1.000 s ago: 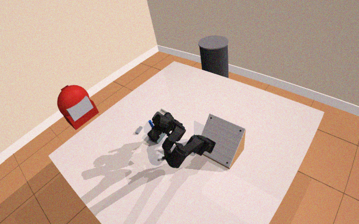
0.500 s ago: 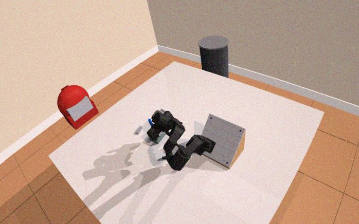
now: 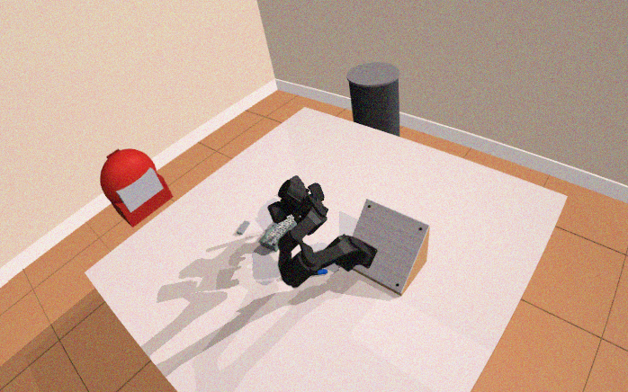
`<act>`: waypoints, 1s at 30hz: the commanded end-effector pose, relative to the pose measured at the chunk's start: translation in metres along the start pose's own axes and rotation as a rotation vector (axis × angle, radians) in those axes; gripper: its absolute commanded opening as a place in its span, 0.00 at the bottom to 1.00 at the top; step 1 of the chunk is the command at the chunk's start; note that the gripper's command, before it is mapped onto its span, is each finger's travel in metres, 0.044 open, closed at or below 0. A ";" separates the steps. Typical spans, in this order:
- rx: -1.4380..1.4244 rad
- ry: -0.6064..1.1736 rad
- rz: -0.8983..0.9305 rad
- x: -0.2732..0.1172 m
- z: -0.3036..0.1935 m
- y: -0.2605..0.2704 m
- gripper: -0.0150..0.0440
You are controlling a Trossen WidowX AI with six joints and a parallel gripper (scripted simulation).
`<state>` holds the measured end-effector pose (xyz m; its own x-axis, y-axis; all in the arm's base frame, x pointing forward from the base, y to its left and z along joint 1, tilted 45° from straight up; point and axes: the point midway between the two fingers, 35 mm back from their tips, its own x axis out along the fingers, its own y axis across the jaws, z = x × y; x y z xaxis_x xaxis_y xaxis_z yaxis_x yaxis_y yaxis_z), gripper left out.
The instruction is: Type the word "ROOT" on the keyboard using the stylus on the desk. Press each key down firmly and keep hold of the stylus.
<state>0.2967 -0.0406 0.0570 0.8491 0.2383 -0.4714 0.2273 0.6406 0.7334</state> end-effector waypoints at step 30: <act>0.034 -0.014 -0.035 0.015 -0.021 -0.012 0.25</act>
<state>0.2989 -0.0359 0.0405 0.8506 0.2093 -0.4824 0.2611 0.6282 0.7329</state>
